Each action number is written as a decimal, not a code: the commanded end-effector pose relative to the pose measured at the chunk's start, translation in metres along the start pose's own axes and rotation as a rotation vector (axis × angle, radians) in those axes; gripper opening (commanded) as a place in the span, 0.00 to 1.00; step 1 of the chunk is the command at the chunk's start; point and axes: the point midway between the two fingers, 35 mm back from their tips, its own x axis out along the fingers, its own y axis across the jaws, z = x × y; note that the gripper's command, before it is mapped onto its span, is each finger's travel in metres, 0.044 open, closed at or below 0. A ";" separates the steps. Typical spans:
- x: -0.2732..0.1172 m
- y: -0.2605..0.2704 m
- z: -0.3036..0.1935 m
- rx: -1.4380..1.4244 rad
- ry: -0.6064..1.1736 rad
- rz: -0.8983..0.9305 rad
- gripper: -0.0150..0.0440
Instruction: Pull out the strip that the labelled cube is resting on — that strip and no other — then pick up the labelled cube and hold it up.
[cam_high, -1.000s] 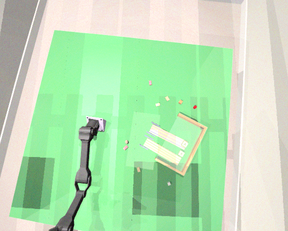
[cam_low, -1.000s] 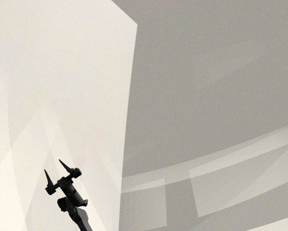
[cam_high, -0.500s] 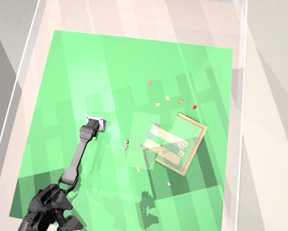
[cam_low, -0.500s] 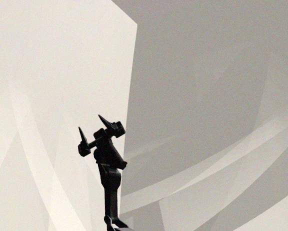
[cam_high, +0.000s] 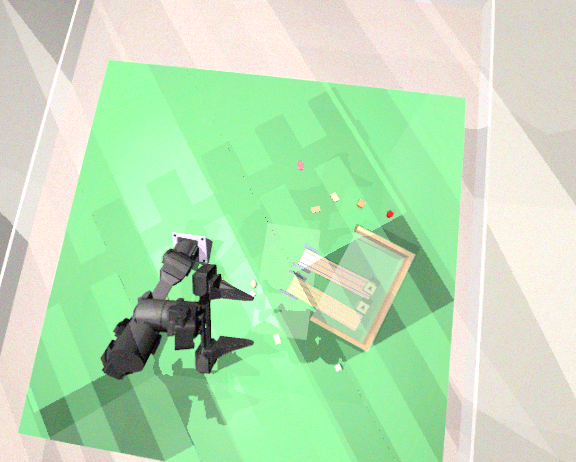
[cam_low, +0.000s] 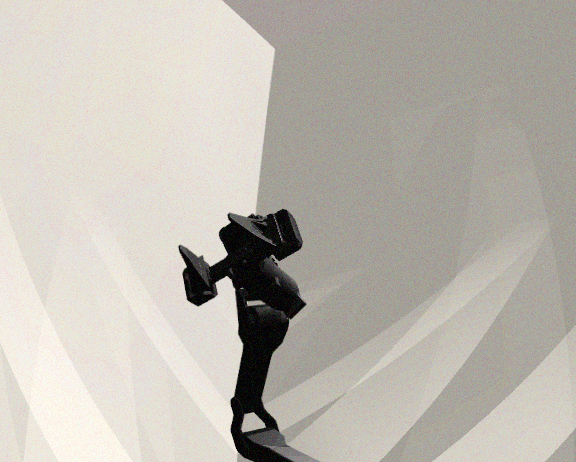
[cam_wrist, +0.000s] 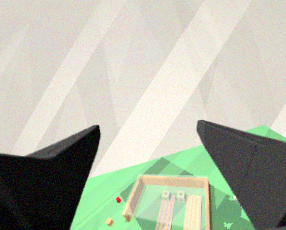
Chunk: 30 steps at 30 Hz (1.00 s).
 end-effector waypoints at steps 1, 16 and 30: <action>0.029 0.023 -0.056 -0.075 0.120 -0.045 0.93; 0.064 0.026 -0.301 -0.296 0.592 -0.234 0.93; 0.103 0.031 -0.341 -0.169 0.896 -0.276 0.53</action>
